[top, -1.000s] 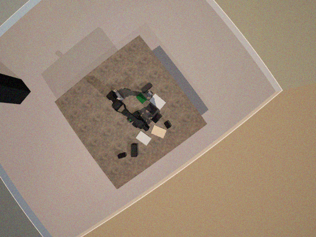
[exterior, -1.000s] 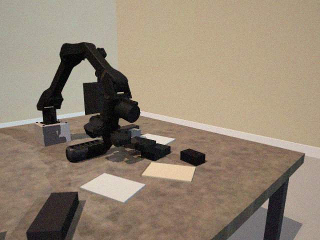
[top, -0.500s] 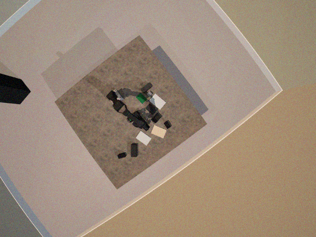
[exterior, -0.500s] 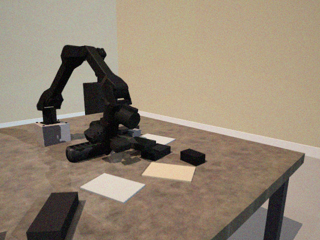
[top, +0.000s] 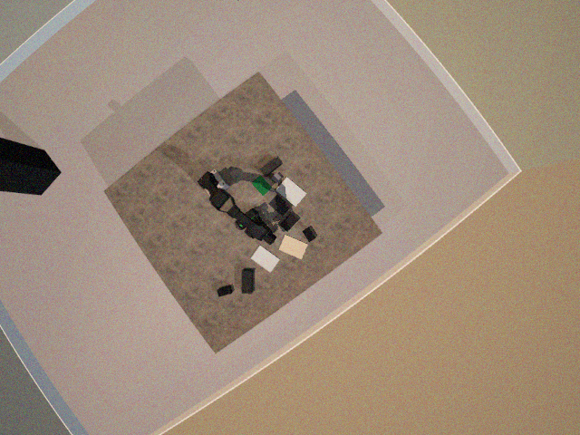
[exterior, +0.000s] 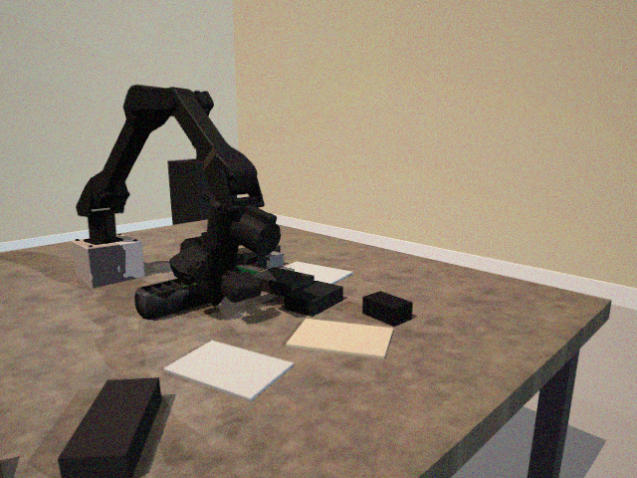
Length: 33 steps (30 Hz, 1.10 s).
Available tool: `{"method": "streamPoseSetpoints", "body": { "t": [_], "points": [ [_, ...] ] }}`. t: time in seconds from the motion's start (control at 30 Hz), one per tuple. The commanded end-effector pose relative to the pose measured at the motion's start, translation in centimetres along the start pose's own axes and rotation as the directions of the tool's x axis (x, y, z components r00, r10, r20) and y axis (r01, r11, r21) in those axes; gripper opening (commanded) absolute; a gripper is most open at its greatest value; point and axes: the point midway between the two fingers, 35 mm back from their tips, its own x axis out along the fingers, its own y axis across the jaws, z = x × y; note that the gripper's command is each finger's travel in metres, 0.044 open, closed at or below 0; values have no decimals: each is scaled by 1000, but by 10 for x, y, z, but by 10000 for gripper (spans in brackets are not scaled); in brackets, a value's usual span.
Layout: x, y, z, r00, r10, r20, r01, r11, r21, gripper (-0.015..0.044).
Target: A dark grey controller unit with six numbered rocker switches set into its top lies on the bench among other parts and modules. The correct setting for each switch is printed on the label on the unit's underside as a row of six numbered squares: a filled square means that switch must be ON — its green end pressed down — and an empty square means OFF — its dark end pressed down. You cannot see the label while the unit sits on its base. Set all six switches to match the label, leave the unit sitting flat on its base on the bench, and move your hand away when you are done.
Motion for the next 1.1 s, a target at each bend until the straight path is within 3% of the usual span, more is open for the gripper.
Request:
{"method": "streamPoseSetpoints", "body": {
  "t": [0.0, 1.07],
  "points": [
    [0, -2, -1, 1000, 0, -6, 0, 1000, 5, 0],
    [7, -25, -2, 1000, -2, -6, 2, 1000, 5, 0]
  ]
}}
